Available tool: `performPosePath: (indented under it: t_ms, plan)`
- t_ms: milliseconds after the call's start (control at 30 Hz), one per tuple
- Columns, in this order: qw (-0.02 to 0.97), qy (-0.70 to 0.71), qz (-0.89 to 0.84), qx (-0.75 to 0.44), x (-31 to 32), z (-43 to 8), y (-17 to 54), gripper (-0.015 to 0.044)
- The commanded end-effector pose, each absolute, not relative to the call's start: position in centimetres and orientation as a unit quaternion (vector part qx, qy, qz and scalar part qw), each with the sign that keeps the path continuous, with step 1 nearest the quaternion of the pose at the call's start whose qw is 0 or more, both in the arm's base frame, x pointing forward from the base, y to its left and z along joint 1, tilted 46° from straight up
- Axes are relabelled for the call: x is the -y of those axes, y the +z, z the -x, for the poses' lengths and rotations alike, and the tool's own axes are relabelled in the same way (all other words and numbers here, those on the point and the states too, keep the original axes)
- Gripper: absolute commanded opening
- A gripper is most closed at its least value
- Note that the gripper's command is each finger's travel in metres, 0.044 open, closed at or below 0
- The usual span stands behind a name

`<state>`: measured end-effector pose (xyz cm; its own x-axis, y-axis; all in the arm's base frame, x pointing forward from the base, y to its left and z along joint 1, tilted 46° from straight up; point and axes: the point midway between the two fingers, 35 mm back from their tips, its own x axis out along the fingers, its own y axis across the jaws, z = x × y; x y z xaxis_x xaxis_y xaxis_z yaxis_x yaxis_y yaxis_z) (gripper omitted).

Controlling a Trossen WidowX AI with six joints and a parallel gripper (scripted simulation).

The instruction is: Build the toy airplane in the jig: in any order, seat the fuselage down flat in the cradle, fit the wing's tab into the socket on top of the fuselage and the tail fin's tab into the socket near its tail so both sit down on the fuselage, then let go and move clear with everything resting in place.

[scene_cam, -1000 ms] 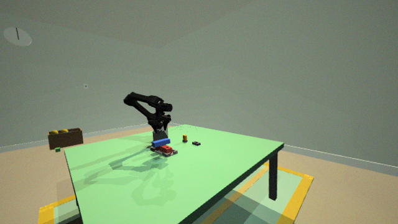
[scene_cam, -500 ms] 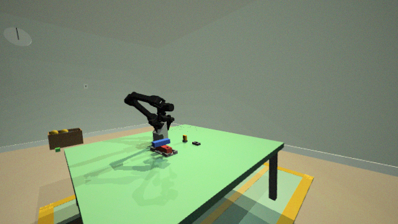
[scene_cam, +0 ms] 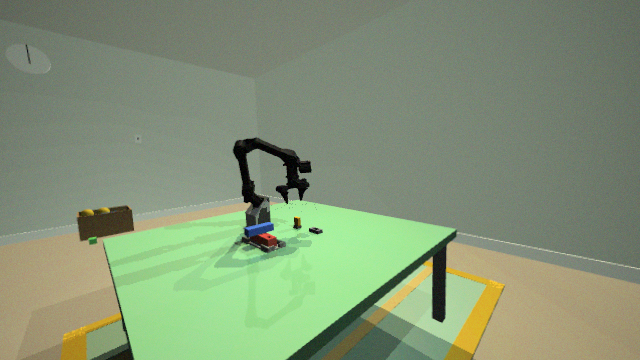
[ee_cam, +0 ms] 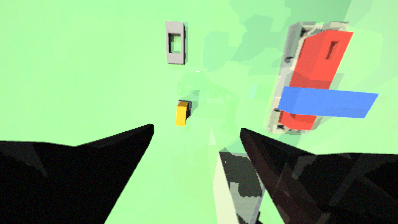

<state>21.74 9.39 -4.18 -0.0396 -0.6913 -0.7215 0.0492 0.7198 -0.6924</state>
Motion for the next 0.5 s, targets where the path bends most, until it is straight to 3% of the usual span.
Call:
performPosePath:
  t_ms: [0,467]
  plan:
    - [0.65,-0.308,0.234,-0.654,-11.3,-19.7,-6.9,0.044]
    - [0.65,-0.311,0.235,-0.652,-7.2,-19.4,-11.1,0.044]
